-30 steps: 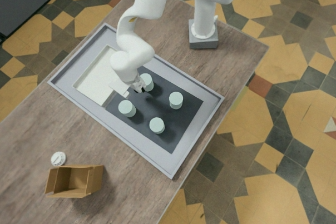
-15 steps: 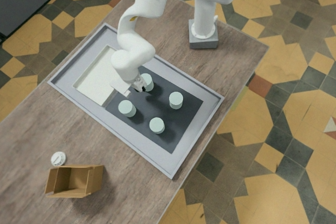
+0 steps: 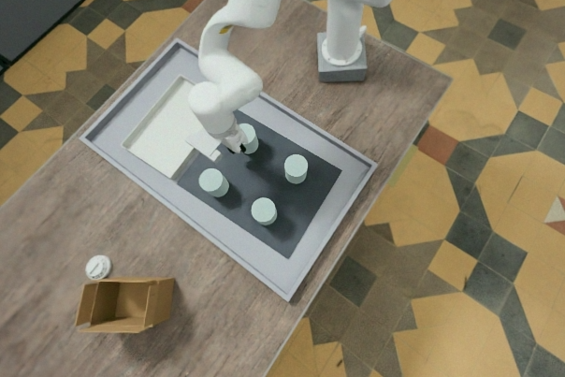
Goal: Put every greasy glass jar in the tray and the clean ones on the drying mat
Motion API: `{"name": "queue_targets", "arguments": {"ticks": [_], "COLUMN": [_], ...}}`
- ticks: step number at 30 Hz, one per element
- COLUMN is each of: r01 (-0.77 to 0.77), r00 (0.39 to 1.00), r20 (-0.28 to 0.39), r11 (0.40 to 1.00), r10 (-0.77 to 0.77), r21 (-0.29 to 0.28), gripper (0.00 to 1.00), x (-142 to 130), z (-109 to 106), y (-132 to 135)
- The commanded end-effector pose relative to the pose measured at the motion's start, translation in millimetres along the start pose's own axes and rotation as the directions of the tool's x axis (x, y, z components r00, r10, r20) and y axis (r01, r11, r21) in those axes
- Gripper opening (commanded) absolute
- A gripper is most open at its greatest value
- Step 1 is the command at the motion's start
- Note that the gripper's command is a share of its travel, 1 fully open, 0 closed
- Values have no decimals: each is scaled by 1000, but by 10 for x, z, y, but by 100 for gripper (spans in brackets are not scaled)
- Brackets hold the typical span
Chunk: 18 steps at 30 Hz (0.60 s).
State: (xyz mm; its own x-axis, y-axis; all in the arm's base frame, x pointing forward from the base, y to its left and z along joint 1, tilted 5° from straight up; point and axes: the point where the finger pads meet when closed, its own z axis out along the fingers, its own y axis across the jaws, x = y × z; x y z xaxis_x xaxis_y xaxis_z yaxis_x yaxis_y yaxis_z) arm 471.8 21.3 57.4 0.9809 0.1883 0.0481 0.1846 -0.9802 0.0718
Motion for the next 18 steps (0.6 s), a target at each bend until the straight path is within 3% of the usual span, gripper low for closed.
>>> {"name": "queue_targets", "arguments": {"ticks": [1, 18], "r01": [0, 0], "r00": [1000, 1000], "r20": [-4, -4], "r11": [1000, 1000], "r10": [0, 0], "r21": [0, 0], "gripper": [0, 0], "x": [-3, -34], "z": [-13, -25], "y": [1, 1]}}
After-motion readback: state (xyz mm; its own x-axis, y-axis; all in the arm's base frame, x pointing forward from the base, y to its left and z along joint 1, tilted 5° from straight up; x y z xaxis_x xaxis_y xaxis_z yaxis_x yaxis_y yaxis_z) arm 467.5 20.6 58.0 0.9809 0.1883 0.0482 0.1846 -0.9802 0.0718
